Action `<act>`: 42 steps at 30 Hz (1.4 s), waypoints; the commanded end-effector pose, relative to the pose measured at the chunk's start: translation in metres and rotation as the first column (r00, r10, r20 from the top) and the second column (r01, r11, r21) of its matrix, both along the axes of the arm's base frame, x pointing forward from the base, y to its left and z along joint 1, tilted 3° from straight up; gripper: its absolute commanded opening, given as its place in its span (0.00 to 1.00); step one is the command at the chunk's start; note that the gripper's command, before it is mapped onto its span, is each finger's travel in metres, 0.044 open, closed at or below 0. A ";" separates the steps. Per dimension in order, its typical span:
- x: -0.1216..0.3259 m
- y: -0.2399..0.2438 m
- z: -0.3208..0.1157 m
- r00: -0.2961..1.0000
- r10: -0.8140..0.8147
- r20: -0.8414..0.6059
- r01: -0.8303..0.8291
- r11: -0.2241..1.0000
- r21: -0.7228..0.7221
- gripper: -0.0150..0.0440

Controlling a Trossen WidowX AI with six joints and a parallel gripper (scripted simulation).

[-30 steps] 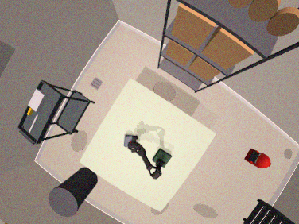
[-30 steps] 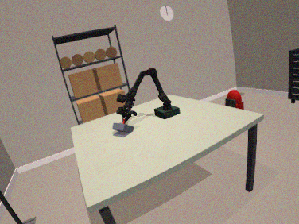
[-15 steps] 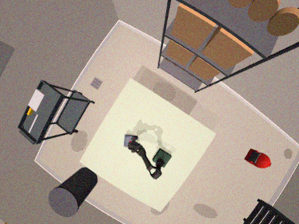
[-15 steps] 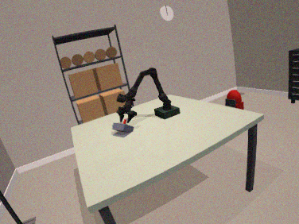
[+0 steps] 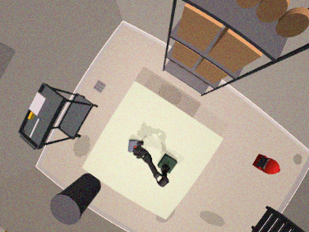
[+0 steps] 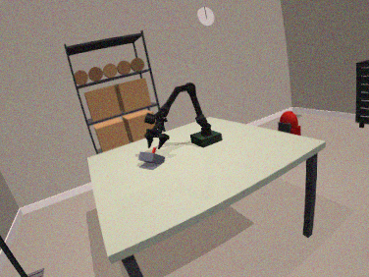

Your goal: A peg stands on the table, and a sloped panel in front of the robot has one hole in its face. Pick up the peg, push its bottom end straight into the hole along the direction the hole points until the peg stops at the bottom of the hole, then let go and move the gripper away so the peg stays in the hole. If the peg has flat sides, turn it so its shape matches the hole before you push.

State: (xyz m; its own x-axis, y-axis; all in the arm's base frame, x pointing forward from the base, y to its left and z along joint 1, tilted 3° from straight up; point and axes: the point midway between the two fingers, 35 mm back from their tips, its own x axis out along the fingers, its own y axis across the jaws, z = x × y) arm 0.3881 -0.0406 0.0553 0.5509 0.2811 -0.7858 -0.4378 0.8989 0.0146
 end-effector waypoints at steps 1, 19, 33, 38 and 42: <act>-0.003 -0.003 0.007 1.000 0.002 0.005 -0.002 1.000 -0.001 1.00; -0.019 -0.014 0.032 1.000 -0.001 -0.003 0.001 1.000 -0.001 1.00; -0.035 -0.021 0.051 1.000 -0.003 -0.009 0.003 1.000 -0.001 1.00; -0.039 -0.023 0.055 1.000 -0.004 -0.010 0.004 1.000 -0.001 1.00; -0.043 -0.025 0.060 1.000 -0.004 -0.010 0.004 1.000 -0.001 1.00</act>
State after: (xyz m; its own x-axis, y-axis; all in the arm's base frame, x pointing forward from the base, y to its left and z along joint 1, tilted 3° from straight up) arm 0.3475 -0.0637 0.1096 0.5382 0.2786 -0.7954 -0.4321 0.9015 0.0234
